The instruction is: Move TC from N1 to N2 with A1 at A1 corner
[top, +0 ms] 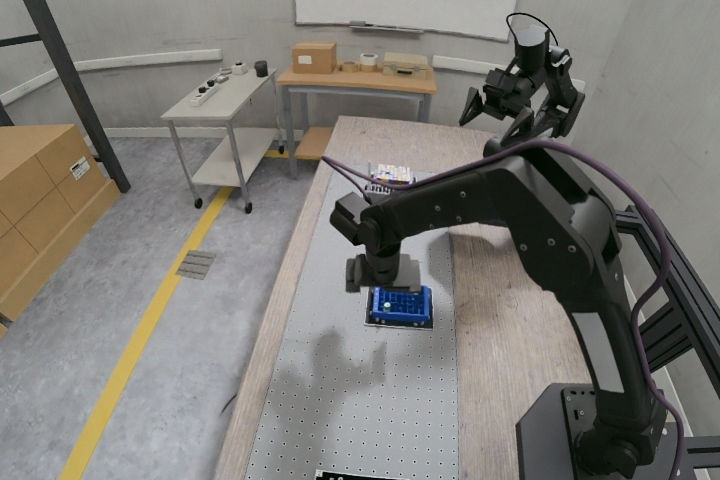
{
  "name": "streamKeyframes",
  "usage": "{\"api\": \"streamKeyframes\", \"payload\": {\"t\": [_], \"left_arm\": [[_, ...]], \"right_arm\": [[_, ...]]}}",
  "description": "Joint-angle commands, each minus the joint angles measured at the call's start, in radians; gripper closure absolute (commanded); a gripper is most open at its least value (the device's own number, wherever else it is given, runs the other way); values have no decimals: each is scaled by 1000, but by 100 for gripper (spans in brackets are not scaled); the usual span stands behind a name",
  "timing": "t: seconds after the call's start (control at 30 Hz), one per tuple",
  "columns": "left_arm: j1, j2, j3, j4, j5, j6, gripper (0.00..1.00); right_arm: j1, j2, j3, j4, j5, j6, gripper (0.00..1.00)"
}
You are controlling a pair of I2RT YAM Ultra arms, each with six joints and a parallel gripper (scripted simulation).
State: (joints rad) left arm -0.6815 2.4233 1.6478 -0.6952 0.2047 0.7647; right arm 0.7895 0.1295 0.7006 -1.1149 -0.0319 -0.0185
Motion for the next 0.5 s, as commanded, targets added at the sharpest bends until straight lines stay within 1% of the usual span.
{"api": "streamKeyframes", "payload": {"t": [0.0,0.2,0.27,0.47], "left_arm": [[-29,7,31,-85,-5,-215,0],[-54,30,53,-148,-18,-472,0],[-54,30,53,-148,-18,-472,0],[-83,59,83,-191,-31,-769,0]], "right_arm": [[-36,-12,38,6,-16,-13,0],[-60,-12,38,5,-29,-22,0],[-60,-12,38,5,-29,-22,0],[-75,-12,38,5,-41,-29,0]]}}
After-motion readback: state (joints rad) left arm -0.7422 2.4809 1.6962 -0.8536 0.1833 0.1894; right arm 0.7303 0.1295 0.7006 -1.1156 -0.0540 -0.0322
